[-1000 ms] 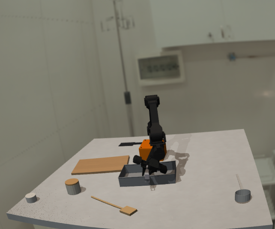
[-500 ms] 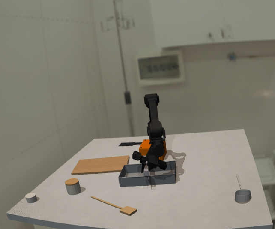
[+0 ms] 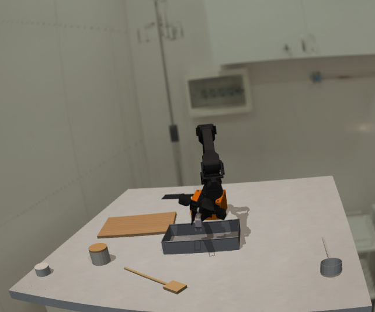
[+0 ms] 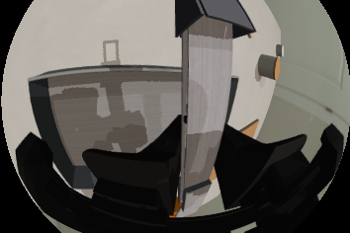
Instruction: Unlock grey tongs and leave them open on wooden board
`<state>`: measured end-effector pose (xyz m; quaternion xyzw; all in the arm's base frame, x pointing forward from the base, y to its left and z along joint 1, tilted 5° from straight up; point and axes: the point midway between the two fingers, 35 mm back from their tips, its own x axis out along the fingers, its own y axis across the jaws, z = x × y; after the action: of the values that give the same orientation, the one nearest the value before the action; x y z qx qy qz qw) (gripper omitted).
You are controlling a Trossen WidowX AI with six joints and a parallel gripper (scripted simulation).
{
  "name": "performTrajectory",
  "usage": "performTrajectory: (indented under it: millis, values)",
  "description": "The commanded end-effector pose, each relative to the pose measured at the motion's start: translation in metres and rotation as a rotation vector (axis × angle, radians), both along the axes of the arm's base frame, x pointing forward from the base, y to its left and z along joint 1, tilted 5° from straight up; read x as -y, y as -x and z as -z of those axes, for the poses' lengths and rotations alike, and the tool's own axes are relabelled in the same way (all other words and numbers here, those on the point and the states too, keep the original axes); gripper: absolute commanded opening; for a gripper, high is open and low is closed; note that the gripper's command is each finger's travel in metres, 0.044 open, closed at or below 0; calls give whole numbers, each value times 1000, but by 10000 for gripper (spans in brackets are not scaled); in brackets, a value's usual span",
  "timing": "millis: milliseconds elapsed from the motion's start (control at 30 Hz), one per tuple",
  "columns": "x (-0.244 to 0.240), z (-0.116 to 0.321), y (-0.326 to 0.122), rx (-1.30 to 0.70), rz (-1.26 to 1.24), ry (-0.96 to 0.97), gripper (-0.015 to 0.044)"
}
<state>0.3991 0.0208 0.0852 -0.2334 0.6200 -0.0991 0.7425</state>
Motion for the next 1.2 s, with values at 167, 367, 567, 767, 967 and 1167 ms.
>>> performTrajectory:
  millis: [167,367,567,767,967,1167]
  values:
    - [1,2,2,-44,-15,-110,-150]
    - [0,5,5,-88,-34,-268,-150]
    - [-1,4,7,-113,-57,-430,-150]
    - [-2,2,8,-118,-68,-497,-150]
    - [-2,2,8,-118,-68,-497,-150]
    - [20,2,7,-108,-14,-493,-150]
